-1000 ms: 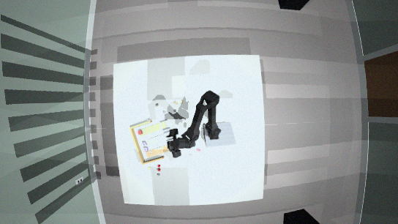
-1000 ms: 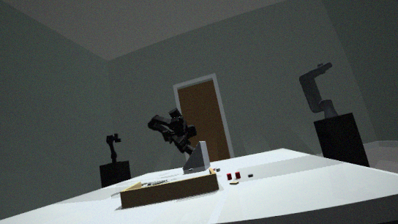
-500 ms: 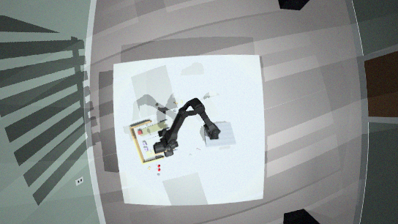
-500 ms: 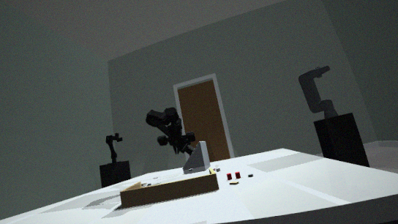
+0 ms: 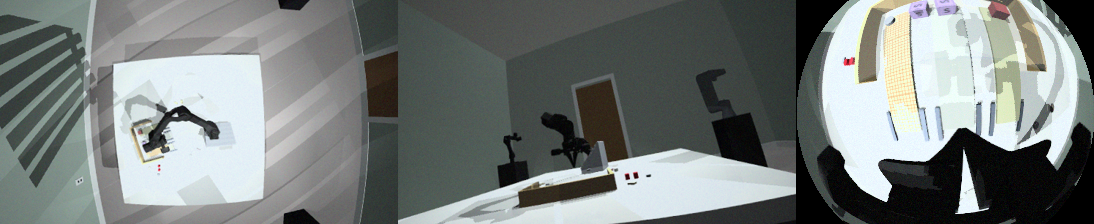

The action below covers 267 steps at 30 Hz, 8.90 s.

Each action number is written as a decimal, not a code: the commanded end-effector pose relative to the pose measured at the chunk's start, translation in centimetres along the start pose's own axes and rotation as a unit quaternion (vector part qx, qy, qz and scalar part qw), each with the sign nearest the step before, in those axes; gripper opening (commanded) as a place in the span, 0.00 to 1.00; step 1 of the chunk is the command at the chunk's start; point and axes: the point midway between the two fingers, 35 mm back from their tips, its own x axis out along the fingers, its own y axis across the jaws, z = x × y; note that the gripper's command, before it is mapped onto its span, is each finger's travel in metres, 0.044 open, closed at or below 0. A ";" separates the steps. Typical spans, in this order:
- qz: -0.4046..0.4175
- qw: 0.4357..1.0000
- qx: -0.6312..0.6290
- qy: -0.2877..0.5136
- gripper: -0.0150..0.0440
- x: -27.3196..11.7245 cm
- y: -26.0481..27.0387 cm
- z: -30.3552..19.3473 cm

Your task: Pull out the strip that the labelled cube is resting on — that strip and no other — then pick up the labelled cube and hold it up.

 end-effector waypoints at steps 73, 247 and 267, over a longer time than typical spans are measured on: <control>0.002 1.000 -0.001 0.012 0.25 7.3 -0.1 -0.5; 0.002 1.000 -0.004 0.015 0.25 7.4 0.2 -18.4; 0.002 1.000 -0.004 0.015 0.25 7.4 0.2 -18.4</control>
